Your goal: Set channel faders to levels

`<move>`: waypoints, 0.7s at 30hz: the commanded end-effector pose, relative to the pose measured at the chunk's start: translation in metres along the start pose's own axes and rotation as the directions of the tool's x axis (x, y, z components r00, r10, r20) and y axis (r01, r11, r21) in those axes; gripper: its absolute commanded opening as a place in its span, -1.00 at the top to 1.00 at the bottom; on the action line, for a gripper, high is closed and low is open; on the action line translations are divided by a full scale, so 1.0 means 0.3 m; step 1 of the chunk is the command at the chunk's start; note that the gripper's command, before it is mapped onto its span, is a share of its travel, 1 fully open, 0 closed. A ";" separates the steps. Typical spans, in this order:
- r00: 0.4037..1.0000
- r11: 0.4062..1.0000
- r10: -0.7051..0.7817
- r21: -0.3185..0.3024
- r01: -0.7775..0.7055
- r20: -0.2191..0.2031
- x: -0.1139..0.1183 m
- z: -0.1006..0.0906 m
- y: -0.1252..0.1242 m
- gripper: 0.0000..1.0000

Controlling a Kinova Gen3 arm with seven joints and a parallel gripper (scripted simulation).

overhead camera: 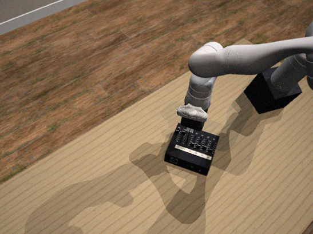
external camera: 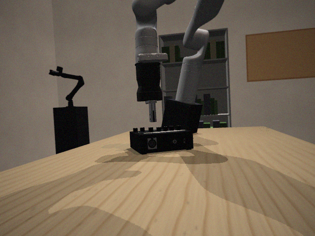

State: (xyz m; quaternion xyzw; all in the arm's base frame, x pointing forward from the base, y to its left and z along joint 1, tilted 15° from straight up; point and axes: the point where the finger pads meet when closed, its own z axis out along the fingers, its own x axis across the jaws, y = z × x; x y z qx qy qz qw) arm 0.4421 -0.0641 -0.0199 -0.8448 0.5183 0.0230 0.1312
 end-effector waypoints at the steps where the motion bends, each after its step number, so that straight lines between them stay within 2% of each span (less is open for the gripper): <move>1: 1.000 1.000 -0.002 0.002 0.002 -0.005 0.008 0.013 -0.004 1.00; 21: 1.000 1.000 -0.002 0.002 0.002 -0.005 0.008 0.039 -0.006 1.00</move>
